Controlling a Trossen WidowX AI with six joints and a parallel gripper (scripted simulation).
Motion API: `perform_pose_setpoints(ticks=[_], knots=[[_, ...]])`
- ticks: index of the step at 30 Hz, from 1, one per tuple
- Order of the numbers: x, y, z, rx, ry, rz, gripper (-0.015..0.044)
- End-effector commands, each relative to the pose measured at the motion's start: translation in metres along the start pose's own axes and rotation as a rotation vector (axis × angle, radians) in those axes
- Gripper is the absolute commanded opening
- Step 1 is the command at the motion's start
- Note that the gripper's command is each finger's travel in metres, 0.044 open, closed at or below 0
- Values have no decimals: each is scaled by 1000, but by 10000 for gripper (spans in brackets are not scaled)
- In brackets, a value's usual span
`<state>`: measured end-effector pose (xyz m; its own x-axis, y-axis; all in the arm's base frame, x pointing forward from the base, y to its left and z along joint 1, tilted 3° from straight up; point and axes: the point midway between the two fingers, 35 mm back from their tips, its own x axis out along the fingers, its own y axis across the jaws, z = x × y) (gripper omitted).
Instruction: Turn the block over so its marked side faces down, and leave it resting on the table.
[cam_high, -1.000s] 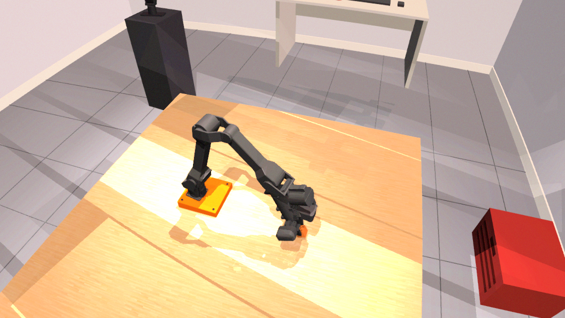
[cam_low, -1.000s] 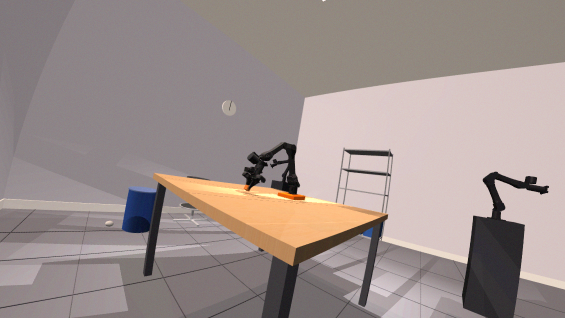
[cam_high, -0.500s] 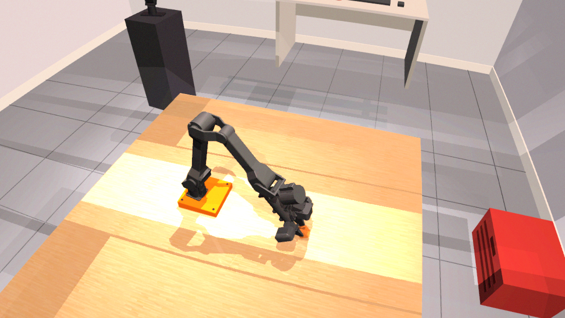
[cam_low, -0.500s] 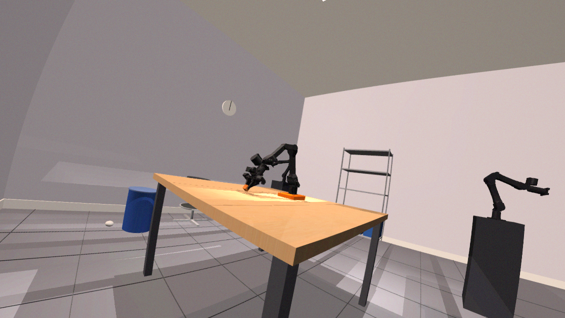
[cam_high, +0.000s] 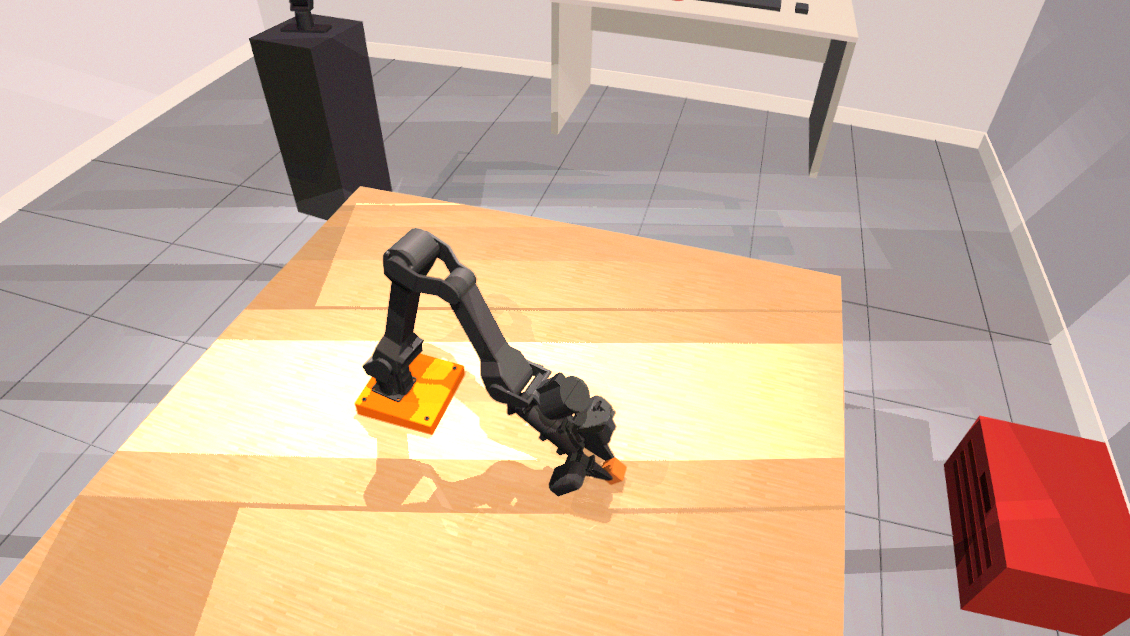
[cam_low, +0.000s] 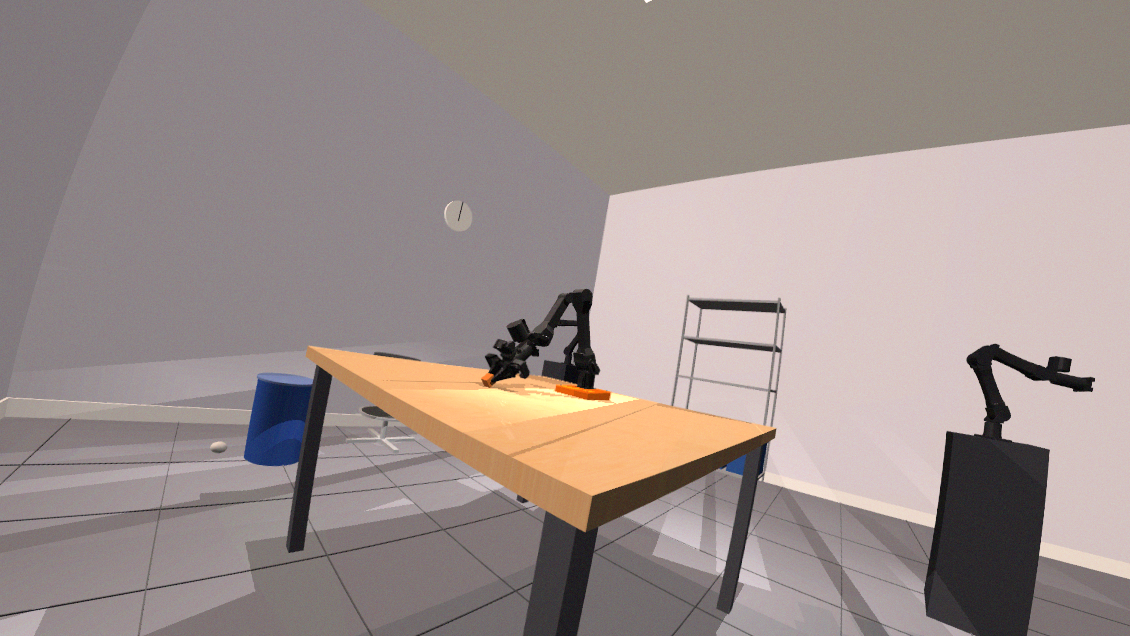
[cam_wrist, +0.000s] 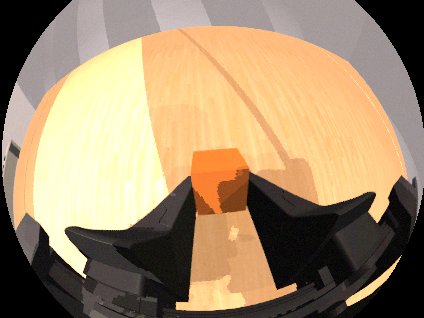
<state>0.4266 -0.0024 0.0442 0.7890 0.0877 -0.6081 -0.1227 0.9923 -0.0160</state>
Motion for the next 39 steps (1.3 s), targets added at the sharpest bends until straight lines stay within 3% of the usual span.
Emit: perform_pose_setpoints(ticks=[1, 11, 30, 39], knots=[[0, 1, -8, 5, -51, 5, 0], [-9, 3, -14, 0, -201, 7, 0], [-11, 3, -13, 0, -224, 7, 0], [-11, 3, -13, 0, -224, 7, 236]])
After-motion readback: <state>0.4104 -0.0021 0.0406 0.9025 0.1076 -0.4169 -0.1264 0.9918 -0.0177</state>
